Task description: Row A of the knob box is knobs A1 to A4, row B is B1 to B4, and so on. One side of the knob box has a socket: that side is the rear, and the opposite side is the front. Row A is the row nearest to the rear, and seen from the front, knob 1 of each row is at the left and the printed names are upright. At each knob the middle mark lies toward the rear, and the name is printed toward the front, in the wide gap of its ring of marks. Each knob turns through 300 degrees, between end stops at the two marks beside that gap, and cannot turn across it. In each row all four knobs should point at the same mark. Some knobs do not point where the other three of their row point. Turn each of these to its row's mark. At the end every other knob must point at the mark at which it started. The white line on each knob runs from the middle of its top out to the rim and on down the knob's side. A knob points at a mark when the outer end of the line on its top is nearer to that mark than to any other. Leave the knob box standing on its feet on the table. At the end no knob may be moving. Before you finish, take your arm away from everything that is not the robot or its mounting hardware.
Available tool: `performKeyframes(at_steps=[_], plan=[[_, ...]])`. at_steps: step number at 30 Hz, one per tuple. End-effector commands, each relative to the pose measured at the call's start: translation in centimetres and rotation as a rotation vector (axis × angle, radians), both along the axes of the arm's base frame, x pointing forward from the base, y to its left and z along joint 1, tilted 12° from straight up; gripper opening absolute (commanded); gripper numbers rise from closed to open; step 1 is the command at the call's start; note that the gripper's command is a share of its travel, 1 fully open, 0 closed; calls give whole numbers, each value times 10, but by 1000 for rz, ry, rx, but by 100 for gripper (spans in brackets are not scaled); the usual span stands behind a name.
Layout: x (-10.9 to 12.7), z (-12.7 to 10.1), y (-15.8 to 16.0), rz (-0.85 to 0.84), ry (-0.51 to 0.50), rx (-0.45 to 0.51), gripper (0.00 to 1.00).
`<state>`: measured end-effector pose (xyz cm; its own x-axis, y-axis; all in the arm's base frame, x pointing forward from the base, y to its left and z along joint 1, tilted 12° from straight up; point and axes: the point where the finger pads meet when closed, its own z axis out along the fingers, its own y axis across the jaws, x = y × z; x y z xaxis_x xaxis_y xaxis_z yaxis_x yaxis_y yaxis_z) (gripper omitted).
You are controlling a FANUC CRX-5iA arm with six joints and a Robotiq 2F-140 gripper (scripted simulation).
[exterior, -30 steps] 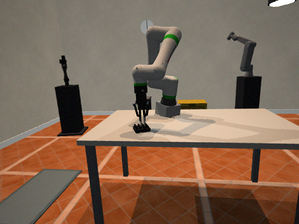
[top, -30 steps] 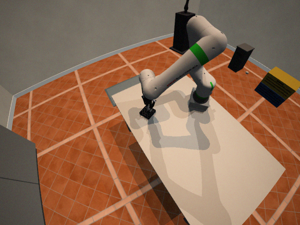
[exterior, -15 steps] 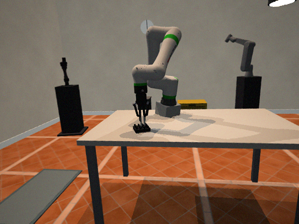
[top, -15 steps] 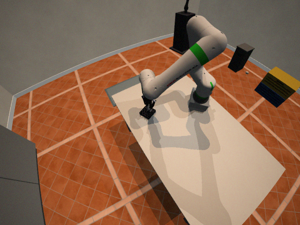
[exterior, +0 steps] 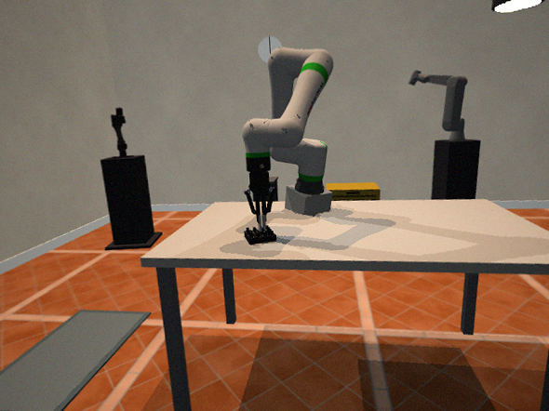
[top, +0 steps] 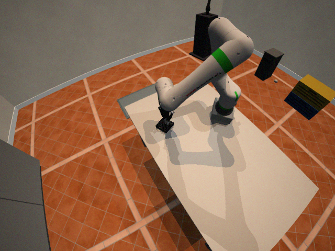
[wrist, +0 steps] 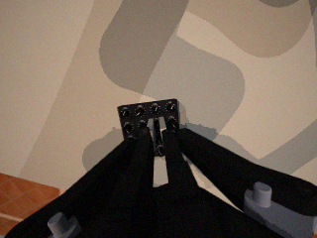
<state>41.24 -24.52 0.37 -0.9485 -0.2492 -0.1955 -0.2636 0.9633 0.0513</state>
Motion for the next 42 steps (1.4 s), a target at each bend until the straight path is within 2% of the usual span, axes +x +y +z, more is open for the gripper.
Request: performKeyframes(at_steps=[1,42], plan=[[0,0,0,0,0,0,5],[0,0,0,-56,6,10,5]])
